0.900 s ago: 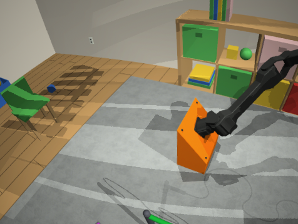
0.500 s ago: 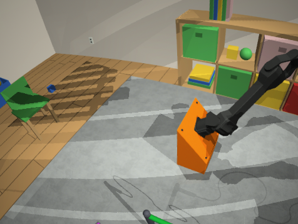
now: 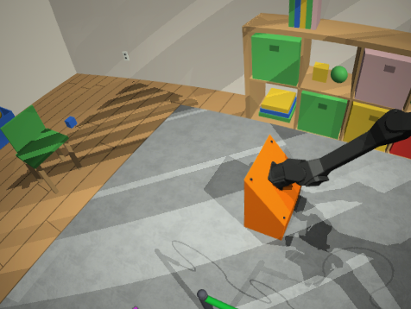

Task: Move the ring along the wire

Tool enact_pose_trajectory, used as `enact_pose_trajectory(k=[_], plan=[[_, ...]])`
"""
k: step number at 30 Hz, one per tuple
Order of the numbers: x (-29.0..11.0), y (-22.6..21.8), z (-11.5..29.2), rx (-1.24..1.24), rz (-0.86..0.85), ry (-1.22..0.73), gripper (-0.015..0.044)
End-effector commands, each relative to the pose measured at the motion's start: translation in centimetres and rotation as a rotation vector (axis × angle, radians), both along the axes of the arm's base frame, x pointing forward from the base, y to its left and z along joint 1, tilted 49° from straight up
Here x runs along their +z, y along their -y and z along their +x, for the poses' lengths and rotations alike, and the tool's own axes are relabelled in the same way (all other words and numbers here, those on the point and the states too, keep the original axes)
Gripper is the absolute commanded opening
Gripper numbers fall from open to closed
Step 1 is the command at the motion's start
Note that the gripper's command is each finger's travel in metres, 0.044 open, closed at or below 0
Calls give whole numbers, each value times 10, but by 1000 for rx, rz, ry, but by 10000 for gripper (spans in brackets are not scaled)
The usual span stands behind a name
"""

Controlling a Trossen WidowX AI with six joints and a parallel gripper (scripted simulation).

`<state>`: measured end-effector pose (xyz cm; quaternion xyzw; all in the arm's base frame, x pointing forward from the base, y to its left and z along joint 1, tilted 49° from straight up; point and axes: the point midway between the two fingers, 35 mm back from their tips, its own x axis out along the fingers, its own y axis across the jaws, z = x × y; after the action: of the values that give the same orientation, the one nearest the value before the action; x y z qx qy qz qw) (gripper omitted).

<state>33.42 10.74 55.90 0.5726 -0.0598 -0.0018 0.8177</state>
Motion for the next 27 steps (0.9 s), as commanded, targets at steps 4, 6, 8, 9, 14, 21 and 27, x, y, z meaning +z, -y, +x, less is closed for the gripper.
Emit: enact_pose_trajectory(k=[4, 6, 8, 9, 14, 21, 27], plan=[[-60, -93, 38, -1, -129, -51, 160], [-78, -120, 42, -13, -165, -59, 160], [-95, -142, 44, -40, -199, -66, 160], [-104, -152, 44, -54, -215, -70, 160], [-152, -203, 34, -120, -296, -95, 160], [-173, -222, 27, -147, -330, -108, 160], [-140, -183, 64, -148, -332, -104, 160]])
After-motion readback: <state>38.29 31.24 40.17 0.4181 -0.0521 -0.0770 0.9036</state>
